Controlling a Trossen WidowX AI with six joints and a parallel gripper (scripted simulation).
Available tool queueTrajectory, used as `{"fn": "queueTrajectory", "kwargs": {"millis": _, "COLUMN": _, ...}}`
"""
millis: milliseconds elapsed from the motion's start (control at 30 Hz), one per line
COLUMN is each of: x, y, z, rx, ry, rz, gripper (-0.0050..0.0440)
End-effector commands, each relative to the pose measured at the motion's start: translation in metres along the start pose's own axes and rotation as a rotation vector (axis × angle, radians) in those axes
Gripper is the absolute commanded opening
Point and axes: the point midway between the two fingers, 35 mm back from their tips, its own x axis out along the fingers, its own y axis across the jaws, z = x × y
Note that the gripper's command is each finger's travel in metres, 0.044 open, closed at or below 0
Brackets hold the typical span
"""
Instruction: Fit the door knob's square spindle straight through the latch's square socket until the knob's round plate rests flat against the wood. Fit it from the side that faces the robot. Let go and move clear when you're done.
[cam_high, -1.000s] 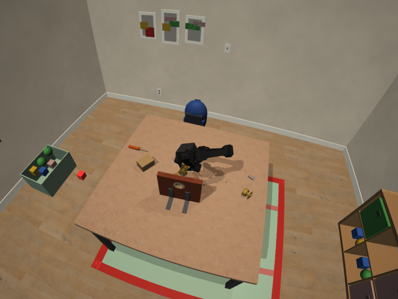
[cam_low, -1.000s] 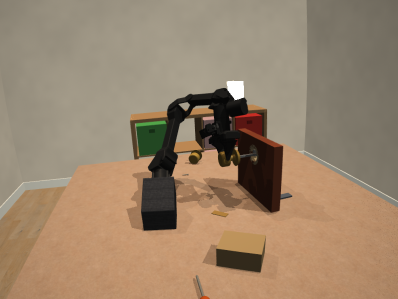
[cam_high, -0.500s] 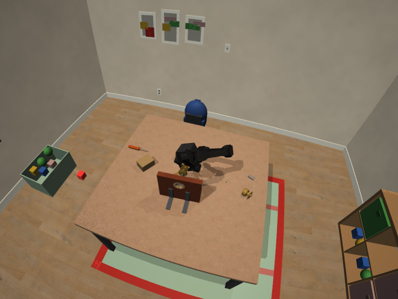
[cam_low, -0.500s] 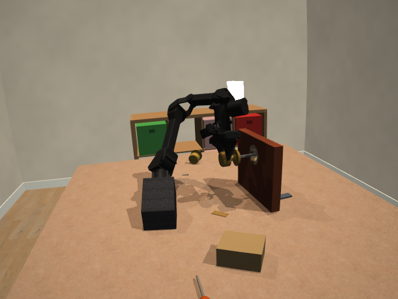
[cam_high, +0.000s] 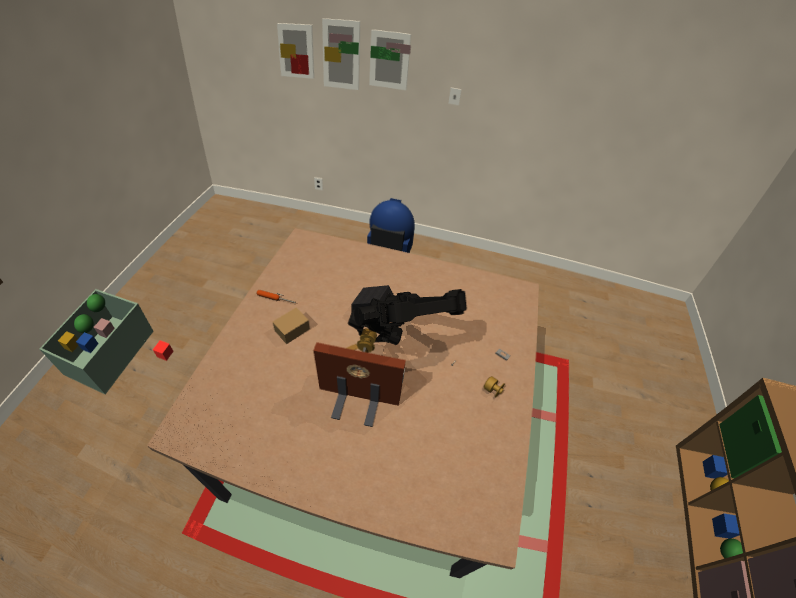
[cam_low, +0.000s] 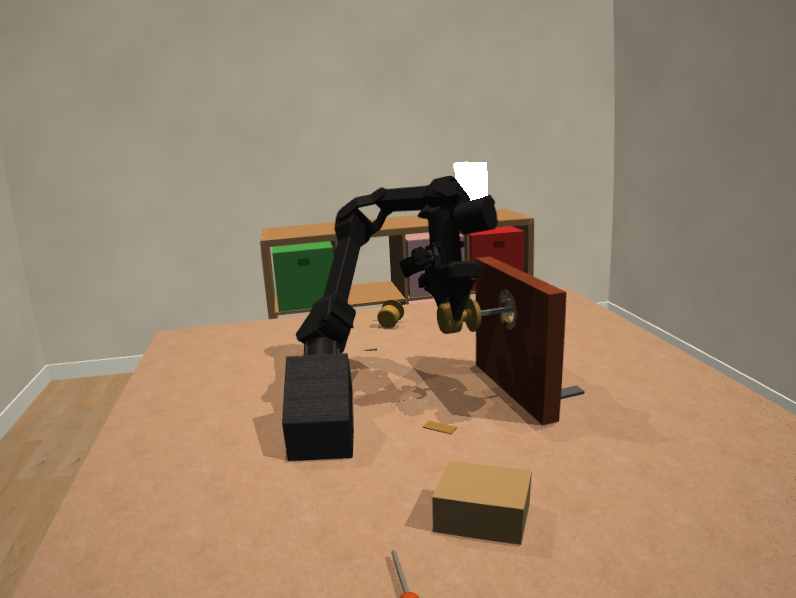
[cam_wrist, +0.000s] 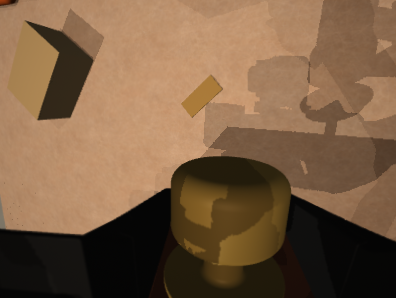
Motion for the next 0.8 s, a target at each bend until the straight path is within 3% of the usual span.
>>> {"fn": "queueTrajectory", "kwargs": {"millis": 0, "x": -0.0021, "y": 0.0015, "z": 0.0008, "rx": 0.003, "ry": 0.011, "rz": 0.008, "gripper": 0.0000}}
{"fn": "queueTrajectory", "kwargs": {"millis": 767, "x": -0.0024, "y": 0.0016, "z": -0.0025, "rx": 0.002, "ry": 0.010, "rz": 0.007, "gripper": 0.0000}}
